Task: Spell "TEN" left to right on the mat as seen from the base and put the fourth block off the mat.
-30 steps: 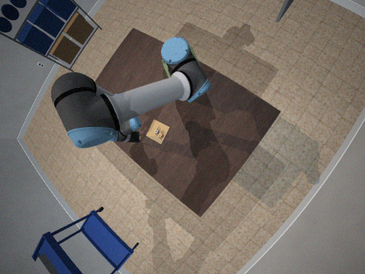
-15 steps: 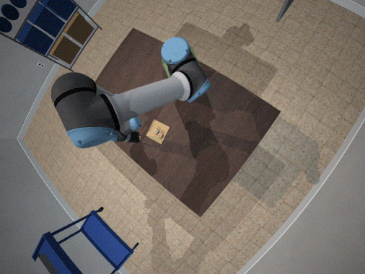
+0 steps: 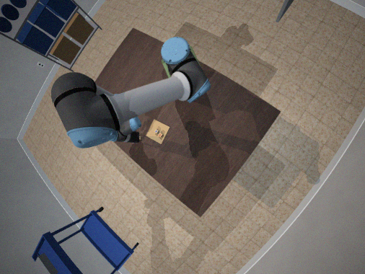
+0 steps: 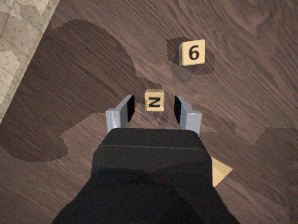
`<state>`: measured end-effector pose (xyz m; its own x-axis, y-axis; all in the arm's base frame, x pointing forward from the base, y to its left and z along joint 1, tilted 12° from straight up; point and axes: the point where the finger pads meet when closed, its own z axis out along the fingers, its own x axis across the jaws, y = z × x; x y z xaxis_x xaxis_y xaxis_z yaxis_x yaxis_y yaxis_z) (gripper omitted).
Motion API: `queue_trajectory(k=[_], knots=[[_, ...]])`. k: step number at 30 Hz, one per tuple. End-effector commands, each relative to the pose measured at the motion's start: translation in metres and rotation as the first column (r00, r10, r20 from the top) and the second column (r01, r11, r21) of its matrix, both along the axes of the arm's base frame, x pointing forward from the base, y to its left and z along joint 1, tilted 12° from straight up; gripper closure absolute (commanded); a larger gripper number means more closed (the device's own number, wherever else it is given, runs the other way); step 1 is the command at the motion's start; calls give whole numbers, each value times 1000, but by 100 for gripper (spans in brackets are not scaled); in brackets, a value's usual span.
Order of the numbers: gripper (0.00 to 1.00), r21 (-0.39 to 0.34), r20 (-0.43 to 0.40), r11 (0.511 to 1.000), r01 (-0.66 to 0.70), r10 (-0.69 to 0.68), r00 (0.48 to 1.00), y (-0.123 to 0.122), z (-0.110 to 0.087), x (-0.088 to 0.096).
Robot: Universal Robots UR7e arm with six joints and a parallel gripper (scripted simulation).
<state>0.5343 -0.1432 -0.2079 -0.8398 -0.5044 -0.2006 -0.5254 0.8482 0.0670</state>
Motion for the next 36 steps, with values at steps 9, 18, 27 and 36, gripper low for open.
queue_trajectory(k=[9,18,27,36], knots=[[0,-1,1,1000,0,0,1000,0,1,0],[0,-1,1,1000,0,0,1000,0,1,0],[0,-1,1,1000,0,0,1000,0,-1,1],[0,-1,1,1000,0,0,1000,2,-15,3]])
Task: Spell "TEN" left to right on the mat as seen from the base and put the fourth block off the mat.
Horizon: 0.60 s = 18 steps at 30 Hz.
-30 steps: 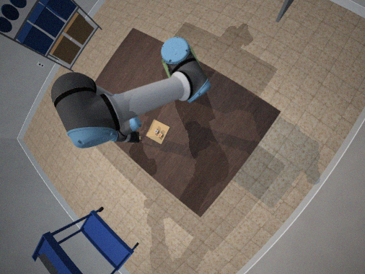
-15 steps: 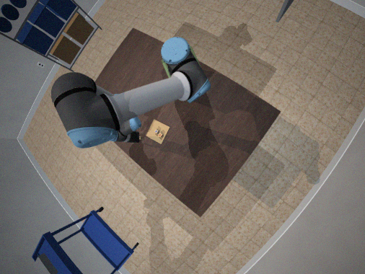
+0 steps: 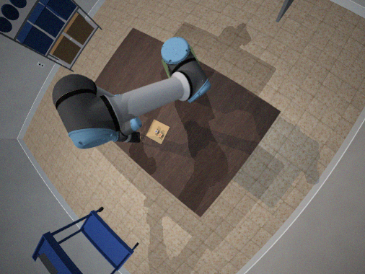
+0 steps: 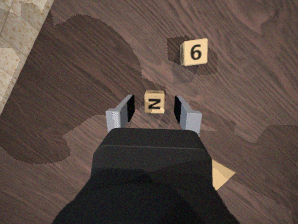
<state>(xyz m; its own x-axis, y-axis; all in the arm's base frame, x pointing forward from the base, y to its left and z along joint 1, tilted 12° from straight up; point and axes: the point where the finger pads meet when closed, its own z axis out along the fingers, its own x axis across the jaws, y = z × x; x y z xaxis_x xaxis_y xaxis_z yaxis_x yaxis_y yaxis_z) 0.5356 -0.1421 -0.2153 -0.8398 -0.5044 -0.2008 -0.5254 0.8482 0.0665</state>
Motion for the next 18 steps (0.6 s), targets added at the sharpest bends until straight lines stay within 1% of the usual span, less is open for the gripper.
queue_trajectory(k=[1,11,18], knots=[[0,0,1,1000,0,0,1000,1,-10,2],[0,0,1,1000,0,0,1000,3,-22,3],[0,0,1,1000,0,0,1000,4,-24,4]])
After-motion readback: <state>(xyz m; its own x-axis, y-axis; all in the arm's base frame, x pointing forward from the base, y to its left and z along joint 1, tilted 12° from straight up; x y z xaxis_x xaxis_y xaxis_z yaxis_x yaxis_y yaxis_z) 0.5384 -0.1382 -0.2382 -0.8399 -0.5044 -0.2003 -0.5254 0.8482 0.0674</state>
